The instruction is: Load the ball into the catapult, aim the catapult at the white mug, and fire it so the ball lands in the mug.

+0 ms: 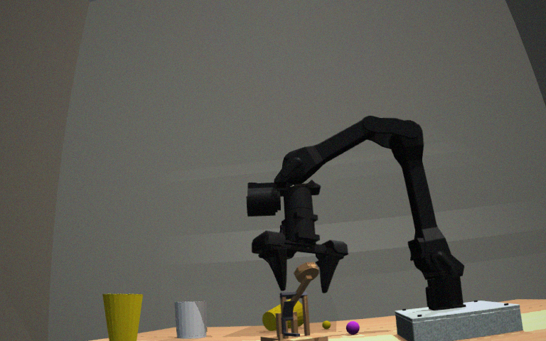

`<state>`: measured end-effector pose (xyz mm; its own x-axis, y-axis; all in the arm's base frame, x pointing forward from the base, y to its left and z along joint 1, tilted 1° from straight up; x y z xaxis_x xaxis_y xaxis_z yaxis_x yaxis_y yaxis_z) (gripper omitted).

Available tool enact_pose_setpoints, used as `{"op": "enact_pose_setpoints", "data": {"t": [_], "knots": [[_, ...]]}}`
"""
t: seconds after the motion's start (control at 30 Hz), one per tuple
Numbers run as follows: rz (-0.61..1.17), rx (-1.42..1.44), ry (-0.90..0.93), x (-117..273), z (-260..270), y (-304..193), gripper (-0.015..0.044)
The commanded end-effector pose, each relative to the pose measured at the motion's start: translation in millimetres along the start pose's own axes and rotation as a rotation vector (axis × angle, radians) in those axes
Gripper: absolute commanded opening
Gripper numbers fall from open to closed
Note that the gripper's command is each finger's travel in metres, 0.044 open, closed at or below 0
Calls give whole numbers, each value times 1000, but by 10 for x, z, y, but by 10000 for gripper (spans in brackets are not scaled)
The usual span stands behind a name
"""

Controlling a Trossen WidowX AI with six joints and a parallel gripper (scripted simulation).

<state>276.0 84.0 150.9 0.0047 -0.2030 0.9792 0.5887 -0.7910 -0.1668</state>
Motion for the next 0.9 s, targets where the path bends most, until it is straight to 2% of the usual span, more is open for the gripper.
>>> {"op": "enact_pose_setpoints", "data": {"t": [0.0, 0.17, 0.33, 0.87], "knots": [[-24, -27, -11, 48, -40, 192, 440], [-145, -33, -71, 400, -112, 648, 440], [-162, -34, -82, 456, -129, 712, 440], [-162, -34, -82, 456, -129, 712, 20]]}}
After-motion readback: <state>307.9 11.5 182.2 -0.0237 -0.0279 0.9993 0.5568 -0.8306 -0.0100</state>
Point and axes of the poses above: the point midway between the two fingers, 35 mm back from their tips, its own x axis back along the fingers, its own z axis across the jaws, y = z × x, the point moved 5 cm from there along x, back along the fingers, and after that the axes turned 7 degrees about -x, right-handed, at the moved point
